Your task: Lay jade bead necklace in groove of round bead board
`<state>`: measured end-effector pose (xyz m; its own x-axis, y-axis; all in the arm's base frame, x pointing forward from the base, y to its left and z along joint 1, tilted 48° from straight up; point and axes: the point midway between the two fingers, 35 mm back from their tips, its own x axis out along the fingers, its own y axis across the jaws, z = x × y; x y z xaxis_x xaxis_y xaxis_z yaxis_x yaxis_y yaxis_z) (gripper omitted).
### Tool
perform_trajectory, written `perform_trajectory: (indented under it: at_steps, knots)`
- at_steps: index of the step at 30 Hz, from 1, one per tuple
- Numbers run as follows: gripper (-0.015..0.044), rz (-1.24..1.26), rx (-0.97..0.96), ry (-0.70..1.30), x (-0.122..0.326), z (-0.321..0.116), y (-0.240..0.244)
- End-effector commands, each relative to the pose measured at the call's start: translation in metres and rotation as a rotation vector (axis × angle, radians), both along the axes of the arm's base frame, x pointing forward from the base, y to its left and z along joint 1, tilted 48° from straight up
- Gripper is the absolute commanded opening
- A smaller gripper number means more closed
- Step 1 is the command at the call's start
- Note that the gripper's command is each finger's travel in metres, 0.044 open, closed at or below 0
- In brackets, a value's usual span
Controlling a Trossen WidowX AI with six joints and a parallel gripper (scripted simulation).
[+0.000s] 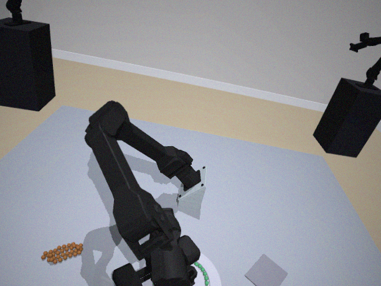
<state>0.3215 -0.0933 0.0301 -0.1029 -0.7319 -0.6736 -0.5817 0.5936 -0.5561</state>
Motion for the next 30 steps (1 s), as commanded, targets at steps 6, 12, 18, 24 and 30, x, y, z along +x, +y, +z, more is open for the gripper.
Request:
perform_trajectory:
  at_steps: [6,12,18,24,30]
  knots:
    - [0.0361,0.024,0.005,0.021,0.008,-0.001,0.008]
    - [0.0204,0.125,0.022,0.129,0.035,-0.013,0.044]
    - [0.0120,0.149,0.025,0.155,0.041,-0.017,0.052]
    - [0.0120,0.146,0.027,0.143,0.041,-0.021,0.046]
    - [0.0120,0.146,0.026,0.145,0.040,-0.025,0.042]
